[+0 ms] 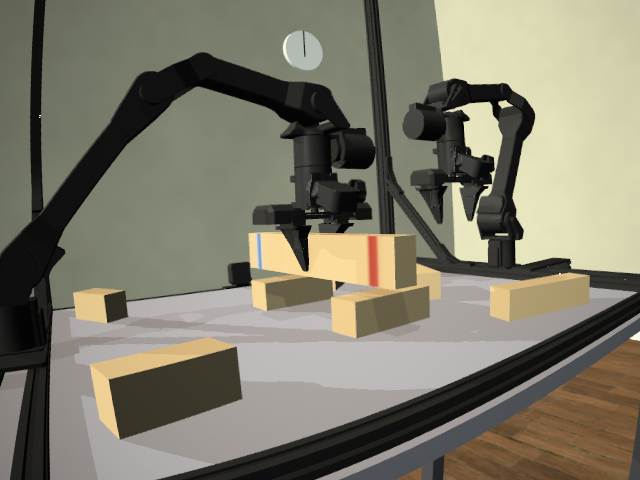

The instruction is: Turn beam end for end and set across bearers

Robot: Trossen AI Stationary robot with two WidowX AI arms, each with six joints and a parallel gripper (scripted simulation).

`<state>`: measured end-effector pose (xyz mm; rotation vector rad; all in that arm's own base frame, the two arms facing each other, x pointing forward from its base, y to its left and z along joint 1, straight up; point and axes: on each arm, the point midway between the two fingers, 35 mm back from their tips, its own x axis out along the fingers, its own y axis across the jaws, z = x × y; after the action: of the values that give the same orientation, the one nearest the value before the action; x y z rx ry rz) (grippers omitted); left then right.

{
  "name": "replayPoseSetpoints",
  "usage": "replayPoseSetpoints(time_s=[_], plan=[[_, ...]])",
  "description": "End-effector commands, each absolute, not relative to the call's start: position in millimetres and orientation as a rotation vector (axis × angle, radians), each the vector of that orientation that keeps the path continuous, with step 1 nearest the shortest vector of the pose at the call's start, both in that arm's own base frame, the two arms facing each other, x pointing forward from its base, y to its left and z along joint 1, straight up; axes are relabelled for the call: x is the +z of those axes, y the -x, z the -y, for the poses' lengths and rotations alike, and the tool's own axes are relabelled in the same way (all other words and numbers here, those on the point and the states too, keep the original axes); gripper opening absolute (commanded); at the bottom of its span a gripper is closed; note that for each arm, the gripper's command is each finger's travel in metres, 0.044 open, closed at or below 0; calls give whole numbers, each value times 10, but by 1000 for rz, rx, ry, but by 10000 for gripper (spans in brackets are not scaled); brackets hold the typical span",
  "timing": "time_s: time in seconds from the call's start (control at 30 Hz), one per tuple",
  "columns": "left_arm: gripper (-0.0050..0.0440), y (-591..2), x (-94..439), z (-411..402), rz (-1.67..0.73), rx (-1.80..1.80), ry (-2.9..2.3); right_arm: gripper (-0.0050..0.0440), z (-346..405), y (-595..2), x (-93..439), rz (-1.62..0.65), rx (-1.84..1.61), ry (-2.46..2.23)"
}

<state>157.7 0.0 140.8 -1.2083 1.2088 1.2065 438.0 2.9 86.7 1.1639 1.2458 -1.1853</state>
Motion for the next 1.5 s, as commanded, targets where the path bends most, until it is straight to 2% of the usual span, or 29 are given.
replayPoseSetpoints(time_s=[0.0, 1.47], plan=[[440, -1575, 1409, 0, -1209, 1209, 1209, 0, -33, -4431, 917, -1231, -1175, -1175], [440, -1575, 1409, 0, -1209, 1209, 1209, 0, -37, -4546, 901, -1231, -1175, -1175]])
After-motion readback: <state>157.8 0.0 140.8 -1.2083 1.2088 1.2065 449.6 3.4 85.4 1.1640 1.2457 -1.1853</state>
